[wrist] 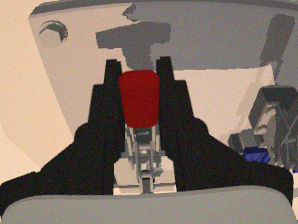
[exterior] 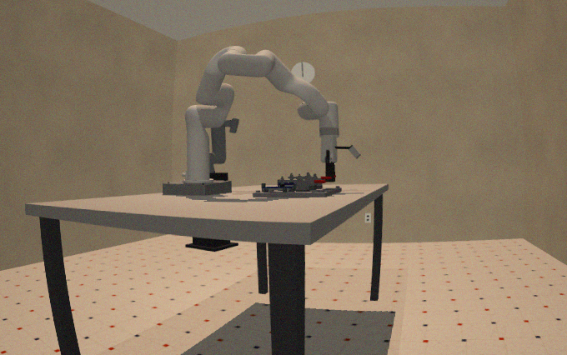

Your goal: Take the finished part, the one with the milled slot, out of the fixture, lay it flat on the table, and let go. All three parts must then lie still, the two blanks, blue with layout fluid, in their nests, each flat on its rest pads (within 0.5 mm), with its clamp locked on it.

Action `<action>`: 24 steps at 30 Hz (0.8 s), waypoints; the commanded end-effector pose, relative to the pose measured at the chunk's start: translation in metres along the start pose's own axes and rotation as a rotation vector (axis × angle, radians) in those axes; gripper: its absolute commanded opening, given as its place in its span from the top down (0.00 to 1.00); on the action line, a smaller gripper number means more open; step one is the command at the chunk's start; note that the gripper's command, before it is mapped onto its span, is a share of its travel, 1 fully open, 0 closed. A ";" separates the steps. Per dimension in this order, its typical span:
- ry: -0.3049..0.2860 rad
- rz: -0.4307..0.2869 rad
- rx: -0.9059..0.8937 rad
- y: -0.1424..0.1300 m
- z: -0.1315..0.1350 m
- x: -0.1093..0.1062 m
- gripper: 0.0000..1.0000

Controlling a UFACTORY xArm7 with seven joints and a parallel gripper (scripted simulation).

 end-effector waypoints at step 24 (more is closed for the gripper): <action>0.000 0.004 -0.001 -0.011 -0.002 -0.017 1.00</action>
Point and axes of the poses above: the point where the finger pads meet when closed, its own x axis out along the fingers, its own z axis across the jaws, y = z × x, the point moved 5 cm from there along -x, back along the fingers, and after that the axes turned 7 degrees about -x, right-handed, at the moved point
